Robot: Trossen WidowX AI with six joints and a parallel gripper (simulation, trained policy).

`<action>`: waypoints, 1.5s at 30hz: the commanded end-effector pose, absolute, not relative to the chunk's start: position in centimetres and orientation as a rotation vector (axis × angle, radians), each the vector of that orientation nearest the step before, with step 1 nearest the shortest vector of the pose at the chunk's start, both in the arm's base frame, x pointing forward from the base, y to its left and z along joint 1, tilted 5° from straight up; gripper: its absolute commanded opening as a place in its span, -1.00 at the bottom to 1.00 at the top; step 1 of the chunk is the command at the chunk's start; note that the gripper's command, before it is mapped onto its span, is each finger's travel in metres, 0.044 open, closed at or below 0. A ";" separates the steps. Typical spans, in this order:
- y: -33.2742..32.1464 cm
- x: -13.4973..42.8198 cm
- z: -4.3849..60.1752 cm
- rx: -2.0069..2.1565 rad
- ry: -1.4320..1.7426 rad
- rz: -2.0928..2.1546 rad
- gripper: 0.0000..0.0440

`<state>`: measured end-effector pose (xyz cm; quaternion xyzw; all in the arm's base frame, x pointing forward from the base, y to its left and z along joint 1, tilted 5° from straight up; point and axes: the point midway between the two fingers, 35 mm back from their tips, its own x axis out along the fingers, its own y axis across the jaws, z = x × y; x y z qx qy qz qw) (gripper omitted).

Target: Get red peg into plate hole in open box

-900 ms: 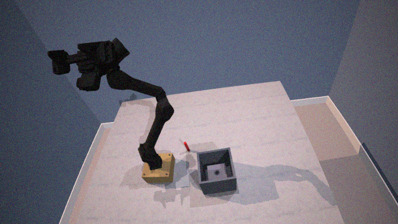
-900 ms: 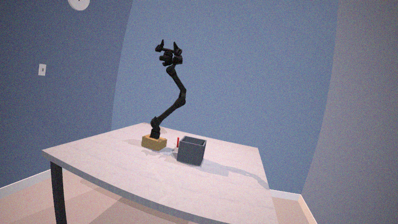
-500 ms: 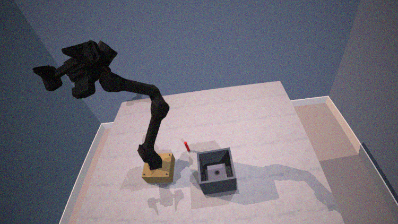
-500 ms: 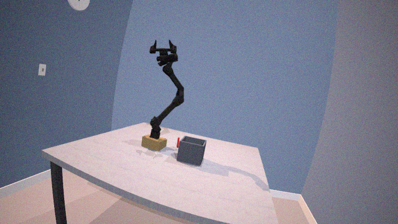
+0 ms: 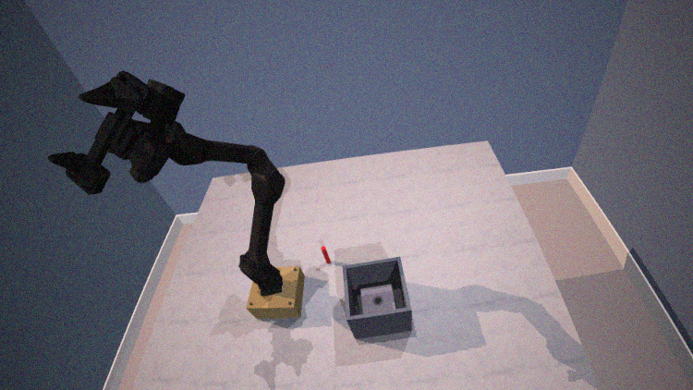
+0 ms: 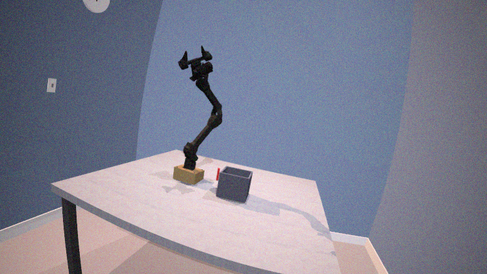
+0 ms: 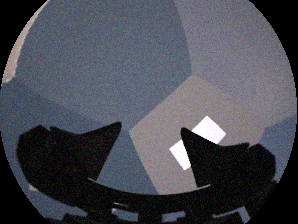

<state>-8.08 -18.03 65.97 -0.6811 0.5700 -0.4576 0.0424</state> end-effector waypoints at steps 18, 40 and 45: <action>-23.5 -6.9 63.5 -1.630 1.056 -1.563 1.00; -27.9 -1.2 60.0 -1.055 0.476 -1.485 1.00; -28.4 0.6 59.1 -0.915 0.368 -1.441 1.00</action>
